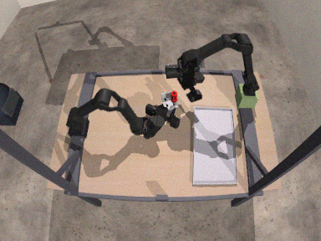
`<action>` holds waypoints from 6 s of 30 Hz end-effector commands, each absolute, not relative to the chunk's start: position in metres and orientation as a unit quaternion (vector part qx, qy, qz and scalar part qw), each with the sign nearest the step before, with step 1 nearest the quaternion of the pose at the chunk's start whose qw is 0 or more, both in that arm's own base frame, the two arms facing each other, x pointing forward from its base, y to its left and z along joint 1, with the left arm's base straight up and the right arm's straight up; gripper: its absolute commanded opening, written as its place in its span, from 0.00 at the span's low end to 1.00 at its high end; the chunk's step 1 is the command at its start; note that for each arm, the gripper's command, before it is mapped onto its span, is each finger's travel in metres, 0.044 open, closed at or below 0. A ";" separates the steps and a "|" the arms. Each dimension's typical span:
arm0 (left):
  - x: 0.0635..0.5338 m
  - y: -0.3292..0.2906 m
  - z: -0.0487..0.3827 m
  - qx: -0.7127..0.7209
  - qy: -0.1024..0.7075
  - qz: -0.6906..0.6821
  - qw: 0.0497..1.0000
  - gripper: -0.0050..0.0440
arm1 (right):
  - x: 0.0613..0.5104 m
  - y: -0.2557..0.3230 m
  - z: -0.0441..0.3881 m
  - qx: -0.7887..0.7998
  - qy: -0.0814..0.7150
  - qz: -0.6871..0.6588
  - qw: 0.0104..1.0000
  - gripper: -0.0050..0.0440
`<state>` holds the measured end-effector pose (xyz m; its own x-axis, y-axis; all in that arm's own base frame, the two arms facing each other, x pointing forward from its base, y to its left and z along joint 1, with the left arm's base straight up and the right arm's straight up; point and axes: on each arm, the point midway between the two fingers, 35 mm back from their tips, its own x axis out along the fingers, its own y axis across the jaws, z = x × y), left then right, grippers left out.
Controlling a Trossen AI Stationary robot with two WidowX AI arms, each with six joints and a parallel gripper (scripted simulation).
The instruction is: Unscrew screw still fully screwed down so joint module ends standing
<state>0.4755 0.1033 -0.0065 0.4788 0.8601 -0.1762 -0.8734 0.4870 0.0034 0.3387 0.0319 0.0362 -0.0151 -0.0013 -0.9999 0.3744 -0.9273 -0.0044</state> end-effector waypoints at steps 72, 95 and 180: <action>0.480 0.105 0.004 -0.051 0.065 0.505 0.859 0.60 | 0.384 0.050 0.046 0.703 0.135 -0.685 0.135 0.71; 0.480 0.105 0.004 -0.051 0.065 0.505 0.859 0.60 | 0.400 0.057 0.047 0.703 0.135 -0.684 0.135 0.71; 0.480 0.105 0.004 -0.051 0.065 0.505 0.859 0.60 | 0.410 0.060 0.051 0.707 0.135 -0.681 0.135 0.37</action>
